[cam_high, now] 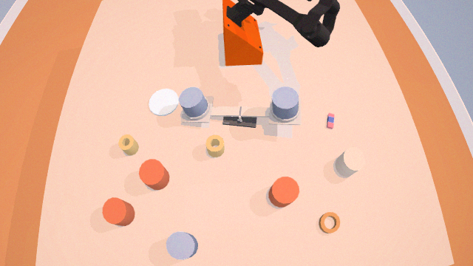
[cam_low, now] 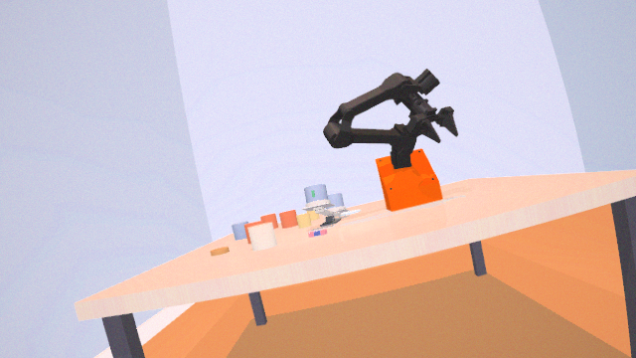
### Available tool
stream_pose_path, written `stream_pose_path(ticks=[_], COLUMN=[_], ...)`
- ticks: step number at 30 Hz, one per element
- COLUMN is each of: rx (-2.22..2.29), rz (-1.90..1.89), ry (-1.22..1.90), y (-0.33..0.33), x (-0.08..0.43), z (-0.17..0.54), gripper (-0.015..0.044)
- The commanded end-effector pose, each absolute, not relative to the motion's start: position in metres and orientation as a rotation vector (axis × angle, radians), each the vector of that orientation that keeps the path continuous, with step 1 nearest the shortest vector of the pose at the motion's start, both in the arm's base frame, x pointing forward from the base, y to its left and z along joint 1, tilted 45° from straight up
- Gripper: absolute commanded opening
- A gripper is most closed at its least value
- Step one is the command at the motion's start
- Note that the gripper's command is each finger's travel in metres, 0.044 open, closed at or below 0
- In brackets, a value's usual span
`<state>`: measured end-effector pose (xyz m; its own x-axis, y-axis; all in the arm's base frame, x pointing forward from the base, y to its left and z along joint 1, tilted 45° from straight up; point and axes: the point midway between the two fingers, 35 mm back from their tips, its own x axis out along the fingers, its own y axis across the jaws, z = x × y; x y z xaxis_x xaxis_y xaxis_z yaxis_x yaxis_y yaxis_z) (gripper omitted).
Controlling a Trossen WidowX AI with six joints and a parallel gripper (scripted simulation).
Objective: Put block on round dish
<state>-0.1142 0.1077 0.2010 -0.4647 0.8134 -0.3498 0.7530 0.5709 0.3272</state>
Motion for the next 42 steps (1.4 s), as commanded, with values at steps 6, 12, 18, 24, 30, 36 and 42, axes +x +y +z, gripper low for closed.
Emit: stream_pose_path(ticks=[6,12,18,24,30,36,42], rx=[1.110,0.944,0.775,0.605,0.451,0.318,0.217], rz=[0.016,-0.100,-0.214,-0.322,-0.451,-0.557,-0.588], ry=[2.403,2.436,2.437,2.406,2.341,2.242,2.125], y=[0.087,0.063,0.036,0.005,-0.028,-0.062,-0.094], x=[-0.132,-0.146,-0.155,-0.160,-0.159,-0.153,-0.143], z=[0.191,0.181,0.170,0.160,0.150,0.140,0.126], gripper=[0.0440,0.0440,0.0440,0.0440,0.0440,0.0440,0.0440])
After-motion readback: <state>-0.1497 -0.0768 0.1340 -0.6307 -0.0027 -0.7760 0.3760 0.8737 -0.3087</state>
